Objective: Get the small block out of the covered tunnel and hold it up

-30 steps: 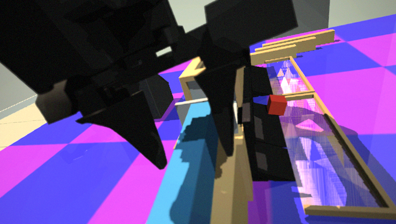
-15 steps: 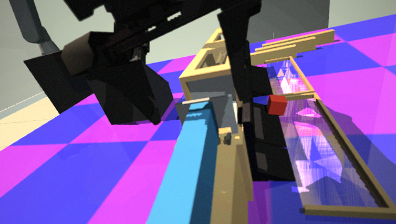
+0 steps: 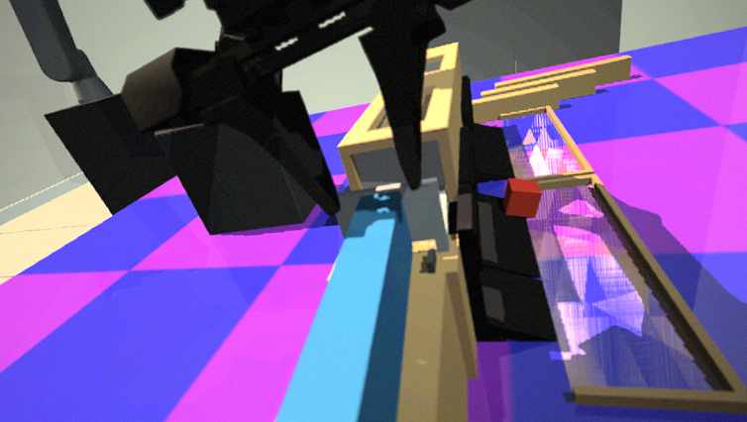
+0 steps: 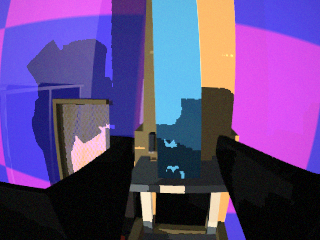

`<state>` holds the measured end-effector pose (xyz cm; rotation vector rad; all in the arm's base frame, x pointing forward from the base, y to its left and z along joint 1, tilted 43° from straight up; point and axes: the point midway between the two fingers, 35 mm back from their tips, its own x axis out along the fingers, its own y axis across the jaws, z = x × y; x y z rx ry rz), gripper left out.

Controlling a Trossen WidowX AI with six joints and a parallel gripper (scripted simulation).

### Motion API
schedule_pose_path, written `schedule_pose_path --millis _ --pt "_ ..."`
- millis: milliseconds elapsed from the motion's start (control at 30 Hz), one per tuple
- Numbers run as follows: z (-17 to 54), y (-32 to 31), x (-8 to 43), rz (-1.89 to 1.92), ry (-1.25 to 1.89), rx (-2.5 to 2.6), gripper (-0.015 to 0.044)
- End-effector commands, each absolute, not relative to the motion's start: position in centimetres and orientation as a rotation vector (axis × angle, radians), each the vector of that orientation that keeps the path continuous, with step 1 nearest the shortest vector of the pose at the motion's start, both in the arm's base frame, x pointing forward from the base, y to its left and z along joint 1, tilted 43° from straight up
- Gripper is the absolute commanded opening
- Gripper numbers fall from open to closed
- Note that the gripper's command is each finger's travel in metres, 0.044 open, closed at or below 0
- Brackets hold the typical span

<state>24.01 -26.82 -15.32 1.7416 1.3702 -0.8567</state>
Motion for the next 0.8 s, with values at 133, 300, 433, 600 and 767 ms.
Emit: schedule_pose_path --millis 133,300,433,600,767 --pt "-15.40 -26.75 23.99 -0.856 1.374 1.743 0.0000" --pt "-15.40 -26.75 23.99 -0.856 1.374 1.743 0.0000" --pt "-15.40 -26.75 23.99 -0.856 1.374 1.743 0.0000" --pt "-15.53 -26.83 24.00 -0.856 1.373 1.743 0.0000" --pt "-15.31 -26.90 24.06 -0.856 1.368 1.741 0.0105"
